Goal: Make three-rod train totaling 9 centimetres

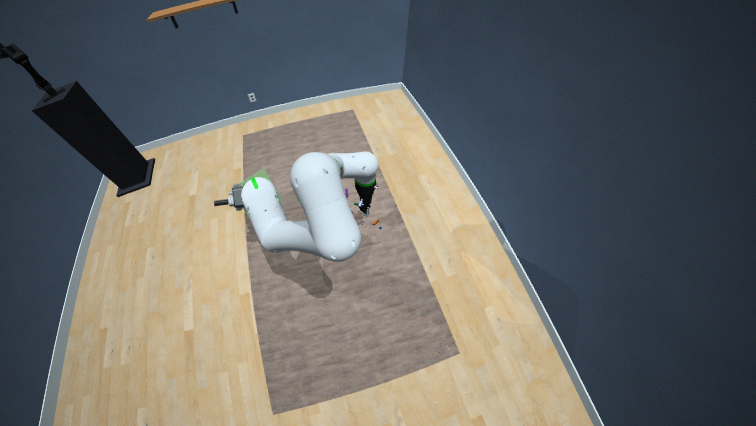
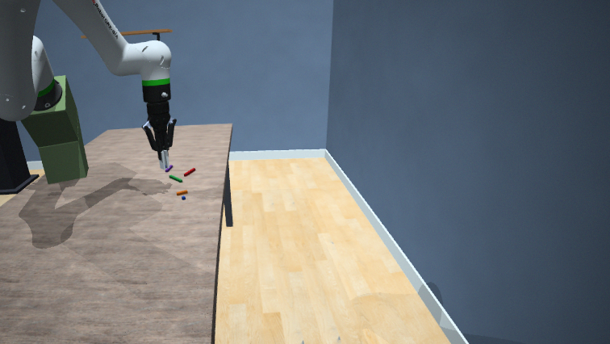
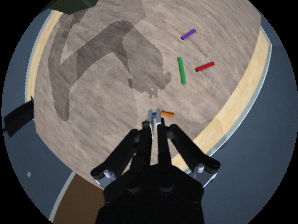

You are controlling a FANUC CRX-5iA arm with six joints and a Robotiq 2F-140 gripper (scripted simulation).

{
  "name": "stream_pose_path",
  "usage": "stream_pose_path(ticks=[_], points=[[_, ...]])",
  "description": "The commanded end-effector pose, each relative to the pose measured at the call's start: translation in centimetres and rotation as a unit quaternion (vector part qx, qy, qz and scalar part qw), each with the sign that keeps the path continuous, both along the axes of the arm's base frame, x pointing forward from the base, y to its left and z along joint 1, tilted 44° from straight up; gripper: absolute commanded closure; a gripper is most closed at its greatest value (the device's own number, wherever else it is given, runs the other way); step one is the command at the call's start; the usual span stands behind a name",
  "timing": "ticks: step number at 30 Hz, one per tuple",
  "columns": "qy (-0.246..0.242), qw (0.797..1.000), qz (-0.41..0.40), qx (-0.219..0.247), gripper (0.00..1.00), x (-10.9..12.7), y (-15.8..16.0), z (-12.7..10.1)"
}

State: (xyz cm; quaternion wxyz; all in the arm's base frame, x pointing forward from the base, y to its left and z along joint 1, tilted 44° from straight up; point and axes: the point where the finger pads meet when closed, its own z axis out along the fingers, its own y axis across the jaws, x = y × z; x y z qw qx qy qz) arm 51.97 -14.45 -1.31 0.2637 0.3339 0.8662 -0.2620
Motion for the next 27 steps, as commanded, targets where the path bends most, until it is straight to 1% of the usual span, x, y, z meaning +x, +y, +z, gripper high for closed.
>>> stream_pose_path(ticks=[1, 7, 10, 13, 15, 21, 23, 24, 27], points=[[0.000, 1.000, 0.000, 0.000, 0.97, 0.0, 0.0, 0.0], [-0.001, 1.000, -0.001, 0.001, 0.97, 0.0, 0.0, 0.0], [-0.015, 1.000, -0.017, 0.007, 0.97, 0.0, 0.3, -0.2], [-0.051, 0.997, -0.059, 0.024, 0.97, -0.1, 0.8, -0.7], [-0.082, 0.991, -0.094, 0.038, 0.97, -0.1, 1.3, -1.1], [-0.146, 0.973, -0.169, 0.067, 0.97, -0.3, 2.2, -2.0], [-0.146, 0.973, -0.169, 0.067, 0.97, -0.3, 2.2, -2.0], [-0.172, 0.962, -0.198, 0.079, 0.97, -0.3, 2.6, -2.3], [-0.200, 0.948, -0.231, 0.091, 0.97, -0.4, 3.1, -2.7]])
